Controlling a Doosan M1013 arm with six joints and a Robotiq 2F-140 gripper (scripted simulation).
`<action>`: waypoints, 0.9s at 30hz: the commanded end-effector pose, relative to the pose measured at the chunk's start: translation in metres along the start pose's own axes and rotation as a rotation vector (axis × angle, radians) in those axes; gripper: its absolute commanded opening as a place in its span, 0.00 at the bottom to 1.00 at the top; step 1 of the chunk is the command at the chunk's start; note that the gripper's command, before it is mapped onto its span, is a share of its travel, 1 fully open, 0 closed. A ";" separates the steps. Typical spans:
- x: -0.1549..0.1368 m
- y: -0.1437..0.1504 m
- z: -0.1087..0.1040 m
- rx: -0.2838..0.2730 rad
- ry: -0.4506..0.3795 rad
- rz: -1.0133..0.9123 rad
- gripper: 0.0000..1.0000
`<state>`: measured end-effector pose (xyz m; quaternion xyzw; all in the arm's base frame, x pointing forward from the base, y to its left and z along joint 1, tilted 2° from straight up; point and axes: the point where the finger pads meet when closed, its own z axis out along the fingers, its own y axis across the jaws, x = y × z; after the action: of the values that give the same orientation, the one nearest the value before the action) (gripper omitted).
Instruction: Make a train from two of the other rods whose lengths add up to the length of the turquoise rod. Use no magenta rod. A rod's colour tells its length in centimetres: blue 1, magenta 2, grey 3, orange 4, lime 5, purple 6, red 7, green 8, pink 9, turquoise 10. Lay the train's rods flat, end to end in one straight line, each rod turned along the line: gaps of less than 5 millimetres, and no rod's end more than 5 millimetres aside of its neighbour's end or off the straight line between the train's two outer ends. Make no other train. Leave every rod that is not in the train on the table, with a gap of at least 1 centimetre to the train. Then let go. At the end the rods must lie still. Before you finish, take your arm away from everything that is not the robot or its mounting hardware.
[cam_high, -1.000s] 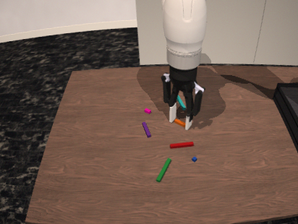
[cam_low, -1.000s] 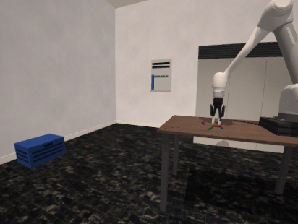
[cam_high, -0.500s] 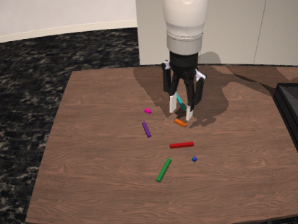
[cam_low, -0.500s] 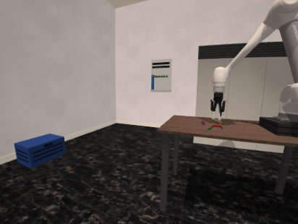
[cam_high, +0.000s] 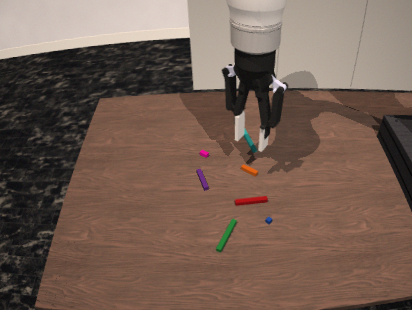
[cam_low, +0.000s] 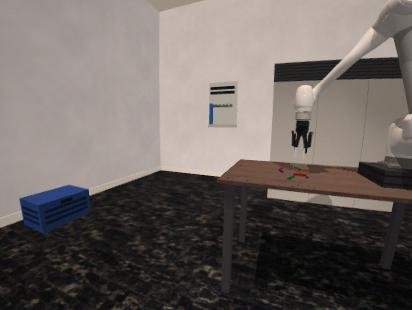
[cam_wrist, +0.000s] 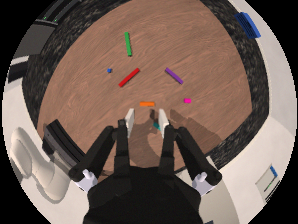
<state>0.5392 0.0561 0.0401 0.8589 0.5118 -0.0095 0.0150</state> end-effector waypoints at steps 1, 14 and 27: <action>0.000 0.000 0.000 0.000 0.000 0.000 1.00; 0.000 0.000 0.000 0.000 0.000 0.000 1.00; 0.021 0.020 0.004 0.000 0.000 -0.242 1.00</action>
<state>0.5527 0.0606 0.0383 0.8283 0.5599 -0.0111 0.0170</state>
